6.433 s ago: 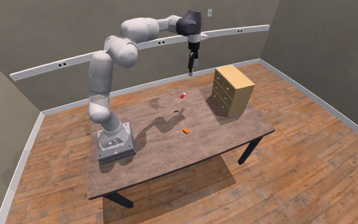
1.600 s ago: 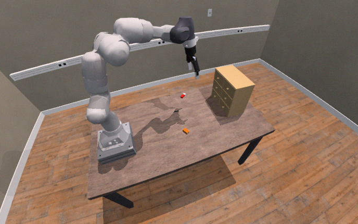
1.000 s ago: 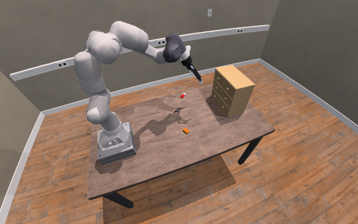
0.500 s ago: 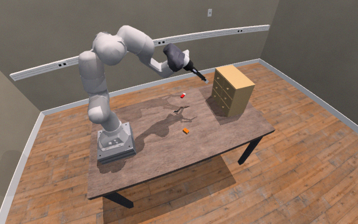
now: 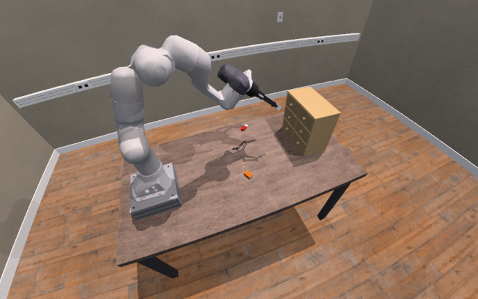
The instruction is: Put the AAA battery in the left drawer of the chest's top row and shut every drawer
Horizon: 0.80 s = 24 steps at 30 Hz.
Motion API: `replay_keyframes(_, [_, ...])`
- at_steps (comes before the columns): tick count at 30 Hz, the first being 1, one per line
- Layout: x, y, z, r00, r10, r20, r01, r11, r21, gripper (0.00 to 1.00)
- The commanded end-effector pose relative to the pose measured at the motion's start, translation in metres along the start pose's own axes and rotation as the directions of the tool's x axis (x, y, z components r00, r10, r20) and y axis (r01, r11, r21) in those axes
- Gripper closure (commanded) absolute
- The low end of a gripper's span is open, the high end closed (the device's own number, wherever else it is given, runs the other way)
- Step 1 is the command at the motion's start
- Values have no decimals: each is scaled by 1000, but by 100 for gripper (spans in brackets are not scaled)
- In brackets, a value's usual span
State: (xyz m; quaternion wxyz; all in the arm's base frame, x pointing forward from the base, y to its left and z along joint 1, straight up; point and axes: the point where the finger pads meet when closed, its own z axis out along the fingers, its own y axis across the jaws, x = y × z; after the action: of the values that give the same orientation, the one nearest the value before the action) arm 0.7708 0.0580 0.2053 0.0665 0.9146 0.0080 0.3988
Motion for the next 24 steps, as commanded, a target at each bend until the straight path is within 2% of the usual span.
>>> replay_keyframes(1, [-1, -3, 6, 962, 149, -227, -160, 987, -30, 0])
replay_keyframes(12, [-2, -3, 16, 952, 117, -283, -133, 990, -41, 0])
replay_keyframes(24, [-2, -3, 18, 927, 140, -348, -164, 986, -42, 0])
